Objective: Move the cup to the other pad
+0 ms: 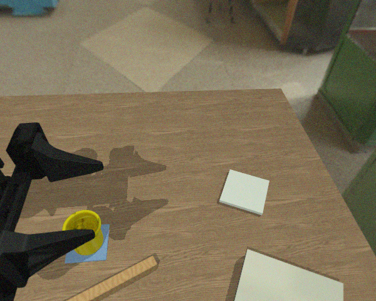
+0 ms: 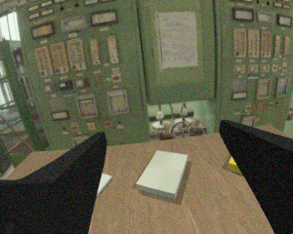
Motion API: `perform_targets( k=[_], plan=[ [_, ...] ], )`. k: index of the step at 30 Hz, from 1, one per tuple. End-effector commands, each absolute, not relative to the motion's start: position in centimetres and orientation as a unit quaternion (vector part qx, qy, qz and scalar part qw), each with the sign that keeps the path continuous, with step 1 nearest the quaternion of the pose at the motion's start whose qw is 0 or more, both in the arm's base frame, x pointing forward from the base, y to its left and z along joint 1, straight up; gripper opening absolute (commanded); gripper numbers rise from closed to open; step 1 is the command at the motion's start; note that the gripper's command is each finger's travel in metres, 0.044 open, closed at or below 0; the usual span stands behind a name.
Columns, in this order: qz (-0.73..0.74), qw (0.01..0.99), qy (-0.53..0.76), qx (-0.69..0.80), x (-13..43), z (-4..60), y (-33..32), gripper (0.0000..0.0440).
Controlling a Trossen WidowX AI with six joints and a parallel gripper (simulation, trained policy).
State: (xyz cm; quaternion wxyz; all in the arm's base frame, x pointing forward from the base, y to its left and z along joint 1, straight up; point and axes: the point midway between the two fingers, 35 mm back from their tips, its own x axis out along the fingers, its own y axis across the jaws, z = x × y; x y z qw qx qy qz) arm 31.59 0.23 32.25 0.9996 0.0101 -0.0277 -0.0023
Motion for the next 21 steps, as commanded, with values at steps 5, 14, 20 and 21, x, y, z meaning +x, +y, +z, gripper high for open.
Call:
perform_targets(
  k=[5, 14, 20, 21],
  plan=[
    [0.009, 1.0, -0.02, 0.013, 31.4, 32.4, 0.7, 0.0269],
    [0.025, 0.999, 0.015, 0.037, 31.4, 32.4, 1.6, 0.0091],
    [0.041, 0.996, 0.04, 0.066, 31.6, 32.7, 2.5, 0.0137],
    [0.043, 0.996, 0.045, 0.071, 31.6, 32.7, 2.7, 0.0138]
  ],
)
